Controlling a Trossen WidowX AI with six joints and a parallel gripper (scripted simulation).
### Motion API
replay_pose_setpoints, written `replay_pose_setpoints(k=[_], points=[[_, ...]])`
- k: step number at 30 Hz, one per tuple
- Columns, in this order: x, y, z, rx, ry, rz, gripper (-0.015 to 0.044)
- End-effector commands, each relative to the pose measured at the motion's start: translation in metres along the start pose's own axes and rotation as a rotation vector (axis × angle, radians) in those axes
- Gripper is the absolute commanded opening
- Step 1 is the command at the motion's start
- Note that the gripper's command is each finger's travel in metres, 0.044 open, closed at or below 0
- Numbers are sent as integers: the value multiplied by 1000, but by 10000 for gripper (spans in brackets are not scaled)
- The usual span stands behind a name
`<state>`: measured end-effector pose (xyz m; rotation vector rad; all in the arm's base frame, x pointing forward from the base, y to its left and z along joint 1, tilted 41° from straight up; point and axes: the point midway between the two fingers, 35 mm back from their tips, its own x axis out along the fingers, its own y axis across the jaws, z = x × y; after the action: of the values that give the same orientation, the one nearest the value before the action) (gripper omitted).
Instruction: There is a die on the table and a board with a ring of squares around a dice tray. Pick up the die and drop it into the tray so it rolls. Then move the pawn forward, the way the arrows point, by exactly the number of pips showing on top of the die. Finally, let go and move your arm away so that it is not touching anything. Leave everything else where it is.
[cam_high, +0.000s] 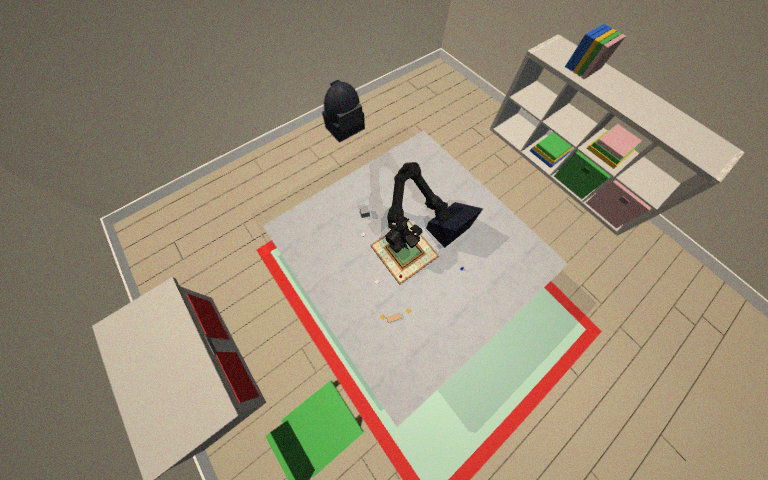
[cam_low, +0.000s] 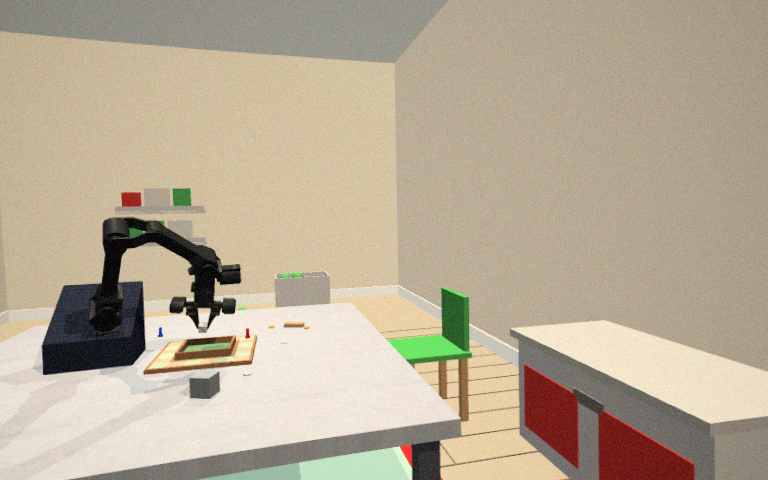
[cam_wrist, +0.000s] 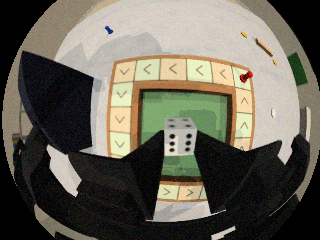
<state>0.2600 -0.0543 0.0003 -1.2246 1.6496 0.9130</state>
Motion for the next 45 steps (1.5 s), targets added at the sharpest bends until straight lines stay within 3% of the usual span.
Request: replay_pose_setpoints(k=[1, 14, 22, 38, 45], points=[[3, 2, 1, -10, -119, 8, 0], [3, 2, 0, -40, -499, -96, 0], [-45, -6, -14, -41, -504, -100, 0], [-43, -5, -14, -40, -500, -108, 0], [-43, -5, -14, -40, -500, -108, 184]])
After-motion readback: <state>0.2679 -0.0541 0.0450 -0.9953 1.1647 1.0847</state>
